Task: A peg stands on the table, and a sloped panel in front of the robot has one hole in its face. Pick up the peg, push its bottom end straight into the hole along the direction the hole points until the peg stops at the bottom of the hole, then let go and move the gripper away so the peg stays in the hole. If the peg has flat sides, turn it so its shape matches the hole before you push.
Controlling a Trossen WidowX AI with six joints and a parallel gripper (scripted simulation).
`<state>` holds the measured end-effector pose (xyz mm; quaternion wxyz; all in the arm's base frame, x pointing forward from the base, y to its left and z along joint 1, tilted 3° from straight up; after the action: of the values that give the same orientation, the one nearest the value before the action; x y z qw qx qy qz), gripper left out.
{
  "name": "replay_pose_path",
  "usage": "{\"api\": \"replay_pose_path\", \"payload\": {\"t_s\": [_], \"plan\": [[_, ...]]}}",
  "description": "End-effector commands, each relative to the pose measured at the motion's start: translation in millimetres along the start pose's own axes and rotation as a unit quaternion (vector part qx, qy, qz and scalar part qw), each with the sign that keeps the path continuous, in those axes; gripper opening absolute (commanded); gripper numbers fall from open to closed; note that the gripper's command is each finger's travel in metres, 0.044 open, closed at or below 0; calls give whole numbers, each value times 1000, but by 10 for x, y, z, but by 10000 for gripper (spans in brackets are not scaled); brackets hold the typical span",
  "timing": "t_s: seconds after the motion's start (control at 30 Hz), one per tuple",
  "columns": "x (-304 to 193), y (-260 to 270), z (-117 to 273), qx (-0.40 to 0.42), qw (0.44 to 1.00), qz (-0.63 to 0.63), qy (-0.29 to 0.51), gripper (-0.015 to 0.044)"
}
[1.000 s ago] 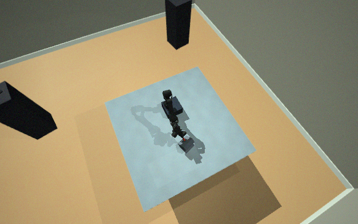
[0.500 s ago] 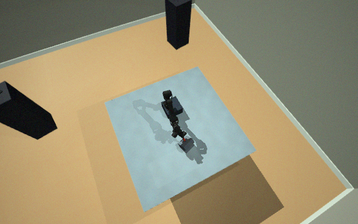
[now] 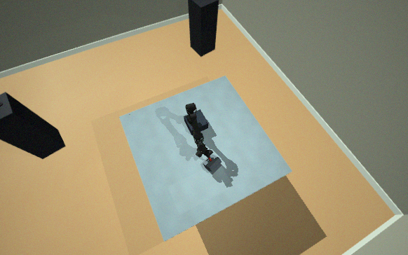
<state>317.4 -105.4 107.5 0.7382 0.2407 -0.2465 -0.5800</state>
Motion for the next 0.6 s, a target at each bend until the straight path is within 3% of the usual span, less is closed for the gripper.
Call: {"api": "replay_pose_path", "payload": {"t_s": [0.0, 0.57], "plan": [[2, -9, -26, -2, 1000, -2, 0, 0], [6, -1, -77, -2, 1000, -2, 0, 0]]}}
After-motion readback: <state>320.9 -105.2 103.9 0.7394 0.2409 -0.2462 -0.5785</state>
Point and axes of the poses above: the point midway between the two fingers, 35 mm back from their tips, its own z axis back along the fingers, its own y axis across the jaws, x = y × z, the point moved 10 cm from there along z, back along the fingers, and after that the axes turned 5 degrees about z, right-handed, at the moved point
